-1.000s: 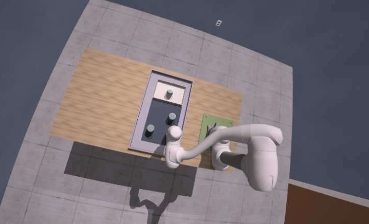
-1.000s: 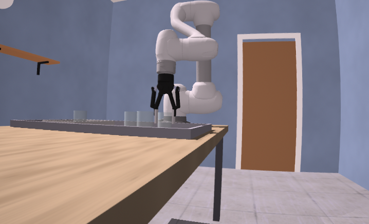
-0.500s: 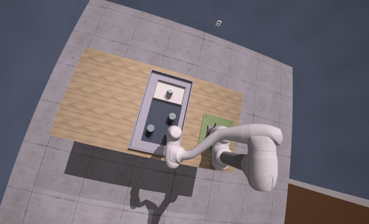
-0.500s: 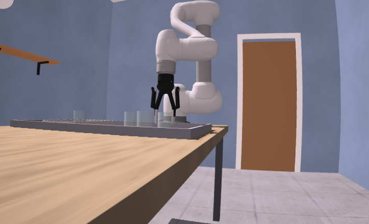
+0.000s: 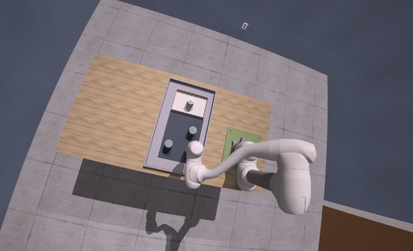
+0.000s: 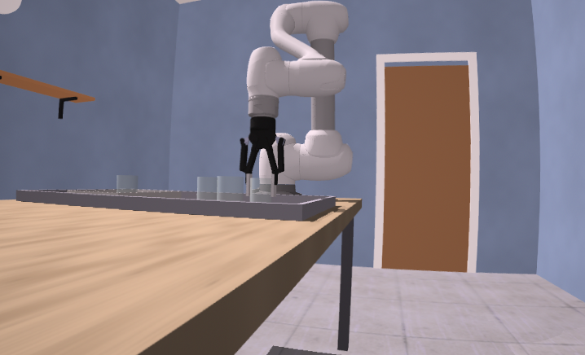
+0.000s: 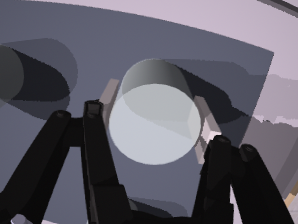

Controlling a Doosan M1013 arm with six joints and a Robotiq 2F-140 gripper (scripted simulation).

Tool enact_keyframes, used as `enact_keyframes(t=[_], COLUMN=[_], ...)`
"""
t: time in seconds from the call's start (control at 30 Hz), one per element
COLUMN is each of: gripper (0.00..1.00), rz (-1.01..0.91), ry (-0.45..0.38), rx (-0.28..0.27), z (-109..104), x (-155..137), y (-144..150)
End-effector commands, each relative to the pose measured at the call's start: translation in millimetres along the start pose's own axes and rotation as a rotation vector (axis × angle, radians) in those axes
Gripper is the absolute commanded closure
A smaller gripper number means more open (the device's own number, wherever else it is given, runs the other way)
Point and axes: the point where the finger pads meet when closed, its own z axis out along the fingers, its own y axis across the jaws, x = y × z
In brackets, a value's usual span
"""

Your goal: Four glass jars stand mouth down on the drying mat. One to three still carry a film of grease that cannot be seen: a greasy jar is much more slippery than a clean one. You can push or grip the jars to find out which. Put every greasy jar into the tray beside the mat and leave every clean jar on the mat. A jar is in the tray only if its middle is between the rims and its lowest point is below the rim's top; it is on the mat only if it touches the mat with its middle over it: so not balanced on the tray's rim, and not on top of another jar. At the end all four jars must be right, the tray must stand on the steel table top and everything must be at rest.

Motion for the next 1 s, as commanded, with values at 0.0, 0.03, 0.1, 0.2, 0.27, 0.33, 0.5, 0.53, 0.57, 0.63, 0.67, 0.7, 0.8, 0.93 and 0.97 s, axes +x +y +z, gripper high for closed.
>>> enact_keyframes(t=[0.0,0.03,0.1,0.2,0.27,0.33,0.5,0.53,0.57,0.63,0.67,0.7,0.8,0.93,0.97], gripper=[0.54,0.54,0.54,0.57,0.57,0.57,0.57,0.57,0.57,0.57,0.57,0.57,0.60,0.60,0.60], rz=[0.006,0.006,0.006,0.006,0.006,0.006,0.006,0.006,0.006,0.006,0.006,0.006,0.006,0.006,0.006], ry=[0.006,0.006,0.006,0.006,0.006,0.006,0.006,0.006,0.006,0.006,0.006,0.006,0.006,0.006,0.006], rx=[0.002,0.002,0.002,0.002,0.002,0.002,0.002,0.002,0.002,0.002,0.002,0.002,0.002,0.002,0.002], z=[4.2,4.2,4.2,4.2,4.2,4.2,4.2,4.2,4.2,4.2,4.2,4.2,4.2,4.2,4.2], x=[4.0,4.0,4.0,4.0,4.0,4.0,4.0,4.0,4.0,4.0,4.0,4.0,4.0,4.0,4.0], y=[-0.5,-0.5,-0.5,-0.5,-0.5,-0.5,-0.5,-0.5,-0.5,-0.5,-0.5,-0.5,-0.5,-0.5,-0.5])
